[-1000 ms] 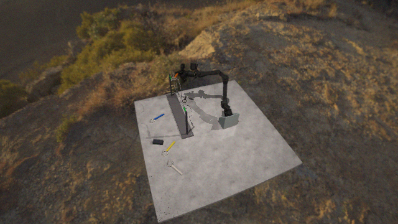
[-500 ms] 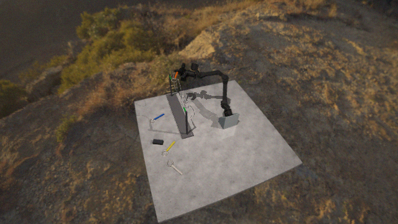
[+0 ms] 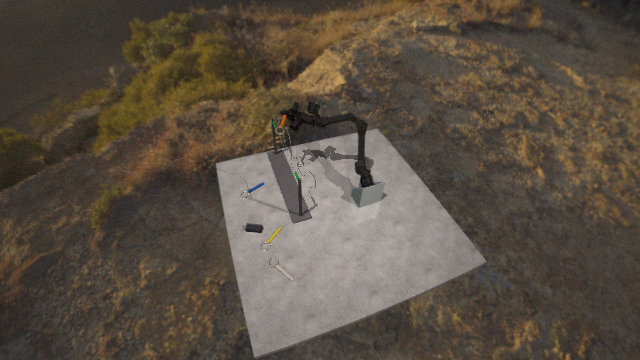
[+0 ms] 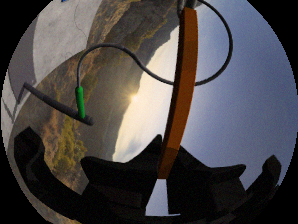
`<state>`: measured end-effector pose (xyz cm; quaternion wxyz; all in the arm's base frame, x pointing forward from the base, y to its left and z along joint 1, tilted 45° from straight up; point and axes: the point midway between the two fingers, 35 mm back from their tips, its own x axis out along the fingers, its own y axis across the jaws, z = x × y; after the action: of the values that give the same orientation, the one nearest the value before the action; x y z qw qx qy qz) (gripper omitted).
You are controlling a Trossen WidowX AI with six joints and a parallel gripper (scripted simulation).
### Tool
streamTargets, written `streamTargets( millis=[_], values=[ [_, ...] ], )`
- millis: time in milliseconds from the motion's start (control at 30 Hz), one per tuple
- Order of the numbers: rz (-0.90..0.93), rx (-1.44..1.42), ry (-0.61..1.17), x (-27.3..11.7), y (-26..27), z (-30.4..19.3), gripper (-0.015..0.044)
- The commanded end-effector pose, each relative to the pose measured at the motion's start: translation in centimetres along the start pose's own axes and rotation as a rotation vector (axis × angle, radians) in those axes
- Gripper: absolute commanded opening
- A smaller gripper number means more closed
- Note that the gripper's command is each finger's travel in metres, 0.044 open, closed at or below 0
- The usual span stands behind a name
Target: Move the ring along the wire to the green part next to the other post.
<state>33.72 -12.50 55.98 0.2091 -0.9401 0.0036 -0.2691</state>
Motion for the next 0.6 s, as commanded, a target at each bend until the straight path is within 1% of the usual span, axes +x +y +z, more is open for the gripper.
streamTargets(
  millis=[0,233,567],
  values=[
    [-0.018,-0.030,-0.003,0.0,0.1,0.0,-0.0150],
    [-0.002,-0.001,-0.002,0.0,1.1,-0.1,-0.0150],
    [0.072,0.132,0.004,-0.1,3.8,0.0,-0.0150]
  ],
)
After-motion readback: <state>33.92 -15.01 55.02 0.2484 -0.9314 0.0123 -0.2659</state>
